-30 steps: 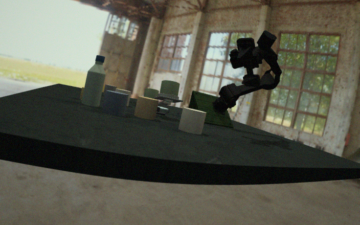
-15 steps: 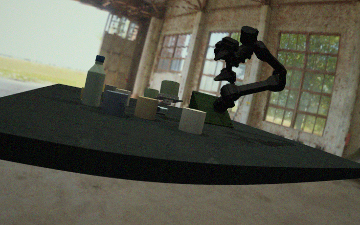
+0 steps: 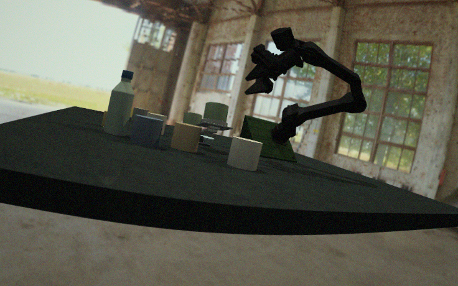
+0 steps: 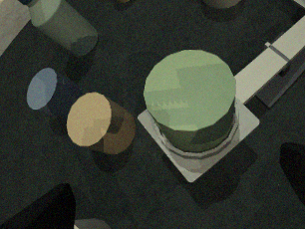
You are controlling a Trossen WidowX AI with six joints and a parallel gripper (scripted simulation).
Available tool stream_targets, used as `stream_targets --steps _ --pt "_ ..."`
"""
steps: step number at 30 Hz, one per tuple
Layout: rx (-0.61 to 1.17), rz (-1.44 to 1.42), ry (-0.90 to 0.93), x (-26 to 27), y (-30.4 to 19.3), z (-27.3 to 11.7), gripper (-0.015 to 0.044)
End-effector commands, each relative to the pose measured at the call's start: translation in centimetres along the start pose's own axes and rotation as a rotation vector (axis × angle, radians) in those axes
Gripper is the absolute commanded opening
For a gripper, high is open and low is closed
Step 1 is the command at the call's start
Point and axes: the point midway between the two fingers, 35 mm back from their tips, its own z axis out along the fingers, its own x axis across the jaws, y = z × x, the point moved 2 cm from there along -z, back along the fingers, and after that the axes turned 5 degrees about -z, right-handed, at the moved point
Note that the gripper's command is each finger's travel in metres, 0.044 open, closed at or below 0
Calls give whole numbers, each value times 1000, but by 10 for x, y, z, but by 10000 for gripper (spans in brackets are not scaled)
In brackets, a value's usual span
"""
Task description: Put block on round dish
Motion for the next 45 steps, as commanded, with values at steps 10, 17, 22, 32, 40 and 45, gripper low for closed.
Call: stream_targets --steps 10,17,22,32,40,45 --pt "52 -353 -24 -82 49 -8 440" --pt "3 -551 50 -129 66 -27 440" --pt "-20 -593 68 -139 68 -32 440" --pt "53 -739 61 -144 83 -24 440" --pt "163 -961 72 -153 103 -8 440" --pt "233 -1104 91 -160 115 5 440"
